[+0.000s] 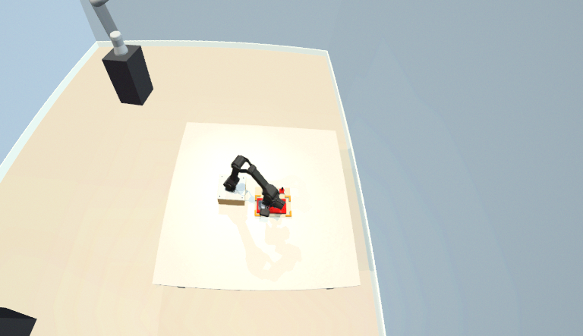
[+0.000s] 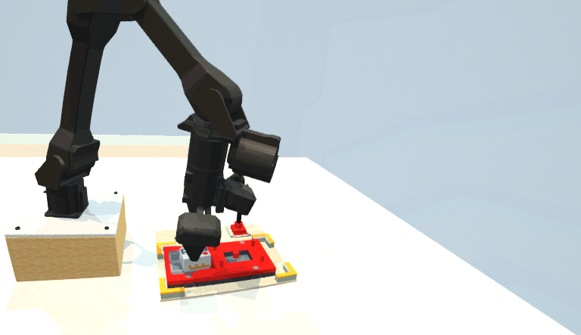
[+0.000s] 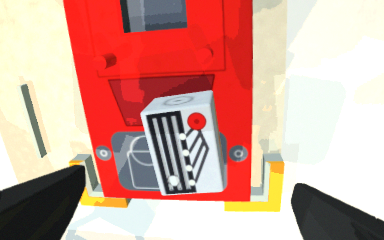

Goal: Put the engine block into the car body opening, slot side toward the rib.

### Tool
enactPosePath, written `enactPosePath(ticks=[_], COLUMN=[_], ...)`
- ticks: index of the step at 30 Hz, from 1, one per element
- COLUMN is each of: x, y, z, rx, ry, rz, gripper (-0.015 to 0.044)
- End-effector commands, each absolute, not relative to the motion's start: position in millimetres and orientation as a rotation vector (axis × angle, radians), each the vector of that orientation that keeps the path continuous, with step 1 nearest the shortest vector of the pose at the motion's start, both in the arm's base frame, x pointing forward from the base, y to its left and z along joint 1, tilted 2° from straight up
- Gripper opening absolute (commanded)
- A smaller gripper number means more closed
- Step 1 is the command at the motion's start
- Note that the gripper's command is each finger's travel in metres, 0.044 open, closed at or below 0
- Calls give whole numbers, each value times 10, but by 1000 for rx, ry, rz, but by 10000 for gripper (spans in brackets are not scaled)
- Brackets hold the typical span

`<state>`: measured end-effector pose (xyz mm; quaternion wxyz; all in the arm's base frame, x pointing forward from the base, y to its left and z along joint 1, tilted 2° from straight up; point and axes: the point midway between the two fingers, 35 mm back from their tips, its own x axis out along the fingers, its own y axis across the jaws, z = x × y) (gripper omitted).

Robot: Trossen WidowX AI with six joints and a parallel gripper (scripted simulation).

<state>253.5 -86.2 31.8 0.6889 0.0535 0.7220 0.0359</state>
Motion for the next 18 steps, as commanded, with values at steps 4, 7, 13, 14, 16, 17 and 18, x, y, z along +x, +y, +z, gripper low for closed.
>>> enactPosePath(ticks=[4, 7, 13, 14, 16, 17, 18], x=[2531, 2534, 2508, 2500, 2501, 2503, 2506], y=[-838, -829, -761, -742, -742, -743, -743], z=[354, 376, 384, 385, 365, 329, 275], rx=[-98, -189, -209, -209, -209, -209, -209], ry=[1552, 1522, 1515, 1515, 1515, 1515, 1515], rz=[146, 171, 177, 177, 177, 177, 177], gripper=[440, 440, 440, 440, 440, 440, 440])
